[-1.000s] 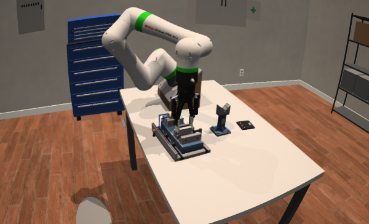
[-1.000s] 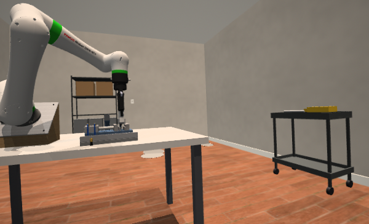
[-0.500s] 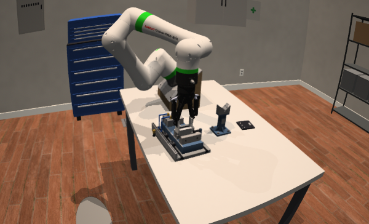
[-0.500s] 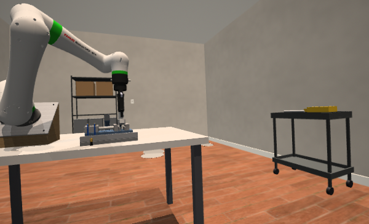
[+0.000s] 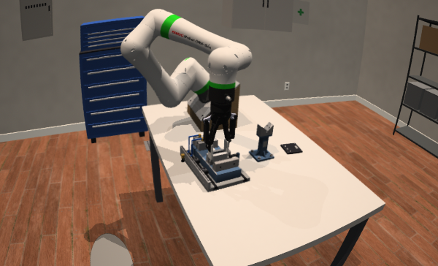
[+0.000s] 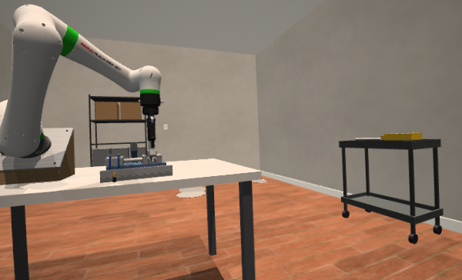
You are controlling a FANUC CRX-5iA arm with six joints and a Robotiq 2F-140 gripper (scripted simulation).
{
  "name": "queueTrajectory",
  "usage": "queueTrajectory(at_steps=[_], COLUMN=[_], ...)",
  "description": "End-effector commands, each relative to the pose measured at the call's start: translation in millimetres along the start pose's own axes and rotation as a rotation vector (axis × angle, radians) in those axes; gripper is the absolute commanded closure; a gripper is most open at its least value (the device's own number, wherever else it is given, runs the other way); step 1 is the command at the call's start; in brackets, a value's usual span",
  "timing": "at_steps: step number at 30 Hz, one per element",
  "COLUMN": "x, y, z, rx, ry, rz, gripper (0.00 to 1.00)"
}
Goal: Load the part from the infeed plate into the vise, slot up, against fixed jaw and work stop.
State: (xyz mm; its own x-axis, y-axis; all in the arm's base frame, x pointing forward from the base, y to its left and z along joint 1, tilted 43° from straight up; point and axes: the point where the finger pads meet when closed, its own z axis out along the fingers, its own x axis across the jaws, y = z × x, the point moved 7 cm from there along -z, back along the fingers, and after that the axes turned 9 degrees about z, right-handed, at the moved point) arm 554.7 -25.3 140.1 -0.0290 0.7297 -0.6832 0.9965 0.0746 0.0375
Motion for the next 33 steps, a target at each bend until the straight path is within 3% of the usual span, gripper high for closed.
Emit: queueTrajectory(at_steps=[1, 33], x=[0.1, 0.1], y=[0.1, 0.1], z=[0.7, 6.4], rx=[0.0, 0.0], ry=[0.0, 0.0], rz=[0.0, 0.0], gripper=[1.0, 1.0])
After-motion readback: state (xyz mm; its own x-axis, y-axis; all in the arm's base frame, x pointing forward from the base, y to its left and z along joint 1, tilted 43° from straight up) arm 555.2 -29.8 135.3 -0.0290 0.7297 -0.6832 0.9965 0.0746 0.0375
